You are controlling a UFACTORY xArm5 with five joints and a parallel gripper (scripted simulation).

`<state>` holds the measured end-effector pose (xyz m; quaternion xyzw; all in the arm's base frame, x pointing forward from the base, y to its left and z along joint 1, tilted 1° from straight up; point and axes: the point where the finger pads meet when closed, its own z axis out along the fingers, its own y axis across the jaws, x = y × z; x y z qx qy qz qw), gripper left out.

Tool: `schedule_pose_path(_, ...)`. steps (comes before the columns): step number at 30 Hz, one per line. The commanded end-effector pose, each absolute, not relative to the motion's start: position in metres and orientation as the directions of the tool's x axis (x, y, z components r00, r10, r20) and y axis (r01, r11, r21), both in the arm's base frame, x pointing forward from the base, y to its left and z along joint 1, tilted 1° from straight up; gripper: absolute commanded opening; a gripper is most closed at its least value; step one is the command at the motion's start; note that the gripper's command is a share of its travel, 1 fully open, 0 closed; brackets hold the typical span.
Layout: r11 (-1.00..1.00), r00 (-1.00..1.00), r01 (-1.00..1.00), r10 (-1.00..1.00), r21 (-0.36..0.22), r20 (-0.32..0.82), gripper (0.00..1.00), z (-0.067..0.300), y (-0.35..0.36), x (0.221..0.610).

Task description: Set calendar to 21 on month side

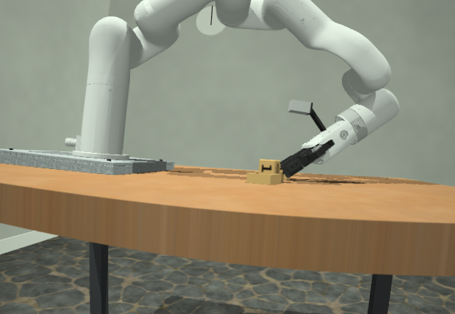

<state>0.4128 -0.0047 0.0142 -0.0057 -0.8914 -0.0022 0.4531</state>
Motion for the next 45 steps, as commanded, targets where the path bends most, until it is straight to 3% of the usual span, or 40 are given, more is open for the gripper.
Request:
schedule_pose_path(1,1.0,-0.592,0.012,0.008,-0.001,0.806,0.45,0.015,-0.005,0.414)
schedule_pose_path(5,1.0,-0.592,0.012,0.008,-0.001,0.806,0.49,0.015,-0.005,0.414)
schedule_pose_path(6,1.0,-0.592,0.012,0.008,-0.001,0.806,0.71,0.015,-0.005,0.414)
schedule_pose_path(30,1.0,-0.592,0.012,0.008,-0.001,0.806,0.71,0.018,-0.005,0.414)
schedule_pose_path(45,1.0,-0.592,0.012,0.008,-0.001,0.806,0.71,0.051,-0.005,0.413)
